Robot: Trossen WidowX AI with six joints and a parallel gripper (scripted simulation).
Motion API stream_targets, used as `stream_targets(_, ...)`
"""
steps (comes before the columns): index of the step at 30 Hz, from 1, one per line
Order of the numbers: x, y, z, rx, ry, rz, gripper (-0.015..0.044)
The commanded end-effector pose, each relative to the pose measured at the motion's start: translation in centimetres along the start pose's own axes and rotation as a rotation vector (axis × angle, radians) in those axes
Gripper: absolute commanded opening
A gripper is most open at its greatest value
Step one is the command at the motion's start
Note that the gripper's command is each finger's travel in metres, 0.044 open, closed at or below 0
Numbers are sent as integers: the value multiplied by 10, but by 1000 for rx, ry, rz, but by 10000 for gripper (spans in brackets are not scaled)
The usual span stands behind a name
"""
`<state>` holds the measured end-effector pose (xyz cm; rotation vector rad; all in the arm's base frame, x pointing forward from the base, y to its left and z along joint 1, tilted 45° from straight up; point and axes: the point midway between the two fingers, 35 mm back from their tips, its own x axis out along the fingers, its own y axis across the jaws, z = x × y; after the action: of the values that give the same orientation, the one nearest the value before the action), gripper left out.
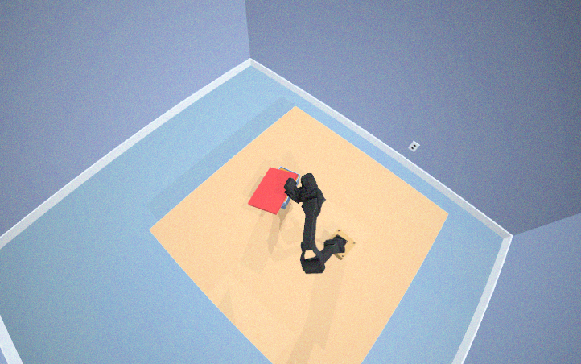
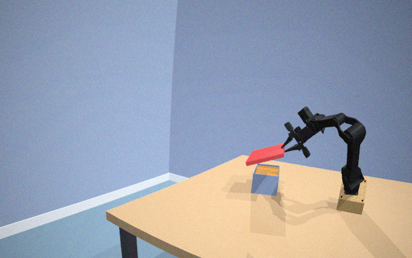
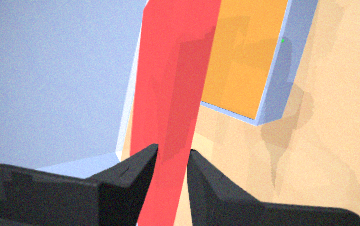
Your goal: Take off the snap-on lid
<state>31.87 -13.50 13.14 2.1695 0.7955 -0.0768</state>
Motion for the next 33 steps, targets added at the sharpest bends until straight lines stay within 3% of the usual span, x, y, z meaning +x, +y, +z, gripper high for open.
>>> stream_targets(1,-1,0,-10,-5,-4,5,0)
stream_targets(33,-3,-1,-74,0,-3,4,0)
